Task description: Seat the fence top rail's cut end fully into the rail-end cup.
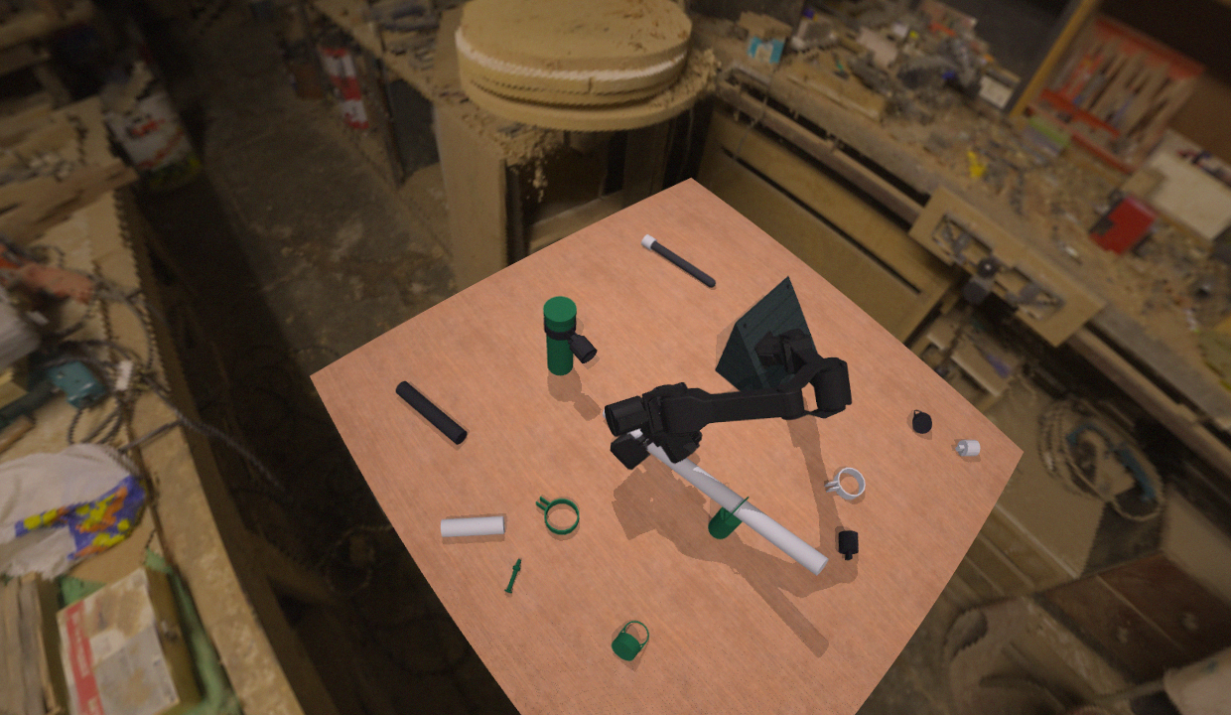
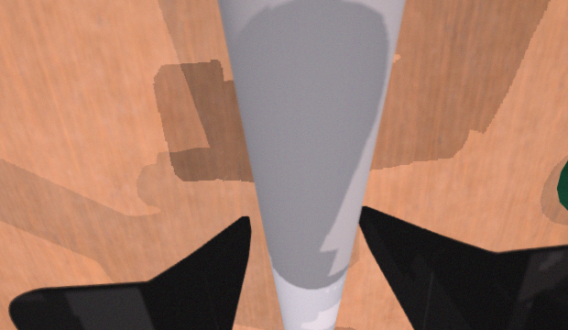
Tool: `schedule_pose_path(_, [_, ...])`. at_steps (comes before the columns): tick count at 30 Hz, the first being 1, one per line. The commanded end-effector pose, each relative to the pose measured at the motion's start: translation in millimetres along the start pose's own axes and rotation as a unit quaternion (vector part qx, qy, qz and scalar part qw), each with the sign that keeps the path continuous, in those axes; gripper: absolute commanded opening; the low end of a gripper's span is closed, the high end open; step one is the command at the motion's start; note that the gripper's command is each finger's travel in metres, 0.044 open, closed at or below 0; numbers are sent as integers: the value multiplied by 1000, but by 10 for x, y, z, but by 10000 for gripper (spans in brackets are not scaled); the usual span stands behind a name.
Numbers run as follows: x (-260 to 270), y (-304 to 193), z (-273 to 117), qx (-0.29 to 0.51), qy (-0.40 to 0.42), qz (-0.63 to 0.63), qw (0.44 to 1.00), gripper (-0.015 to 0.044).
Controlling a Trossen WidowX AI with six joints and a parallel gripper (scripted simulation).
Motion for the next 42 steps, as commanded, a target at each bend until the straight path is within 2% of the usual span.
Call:
schedule_pose_path(1, [9,-7,19,-3,1,3,1000,177])
schedule_pose_path(3, [9,-7,19,-3,1,3,1000,125])
schedule_pose_path(8, [9,-7,19,-3,1,3,1000,92])
schedule_pose_path(12, [5,-8,-25,-3,1,3,1000,0])
schedule_pose_path(18, [-7,-21,-131,19,2,2,1000,0])
schedule_pose_path(30, [-19,-78,-795,178,18,-4,984,0])
schedule_pose_path(42, [-18,-78,-806,181,18,-4,983,0])
Point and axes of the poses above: the point midway between the two fingers, 35 mm back from their tips, its own z axis out along the fingers, its own x axis across the jaws, y = z × x, the point moved 10 cm from there along -z, back along the fingers, and after that the axes turned 5 degrees about -z, right-handed, at the moved point
